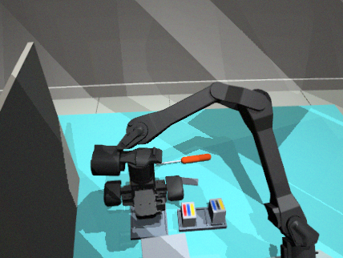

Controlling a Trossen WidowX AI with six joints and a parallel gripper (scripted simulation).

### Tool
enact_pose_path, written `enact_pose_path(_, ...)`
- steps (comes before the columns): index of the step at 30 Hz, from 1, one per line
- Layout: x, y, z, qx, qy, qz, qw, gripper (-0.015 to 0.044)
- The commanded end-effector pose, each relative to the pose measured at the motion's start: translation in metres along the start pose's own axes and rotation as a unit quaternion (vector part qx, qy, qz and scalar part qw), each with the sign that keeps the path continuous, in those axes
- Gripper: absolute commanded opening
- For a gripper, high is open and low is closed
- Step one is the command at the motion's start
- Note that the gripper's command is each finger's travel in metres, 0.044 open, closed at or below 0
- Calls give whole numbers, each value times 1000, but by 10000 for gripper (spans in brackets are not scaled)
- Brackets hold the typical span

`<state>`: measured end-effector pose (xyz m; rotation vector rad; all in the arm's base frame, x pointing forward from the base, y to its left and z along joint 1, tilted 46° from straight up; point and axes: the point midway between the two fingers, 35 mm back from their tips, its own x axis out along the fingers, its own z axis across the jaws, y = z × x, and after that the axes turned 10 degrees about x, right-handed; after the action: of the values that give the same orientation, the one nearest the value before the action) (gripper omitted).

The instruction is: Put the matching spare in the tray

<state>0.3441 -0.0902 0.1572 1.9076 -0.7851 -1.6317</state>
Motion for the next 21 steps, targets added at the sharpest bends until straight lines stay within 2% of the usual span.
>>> enact_pose_path(1,1,0,0,0,3,-3,1000,0)
enact_pose_path(21,17,1,2,0,2,-2,1000,0)
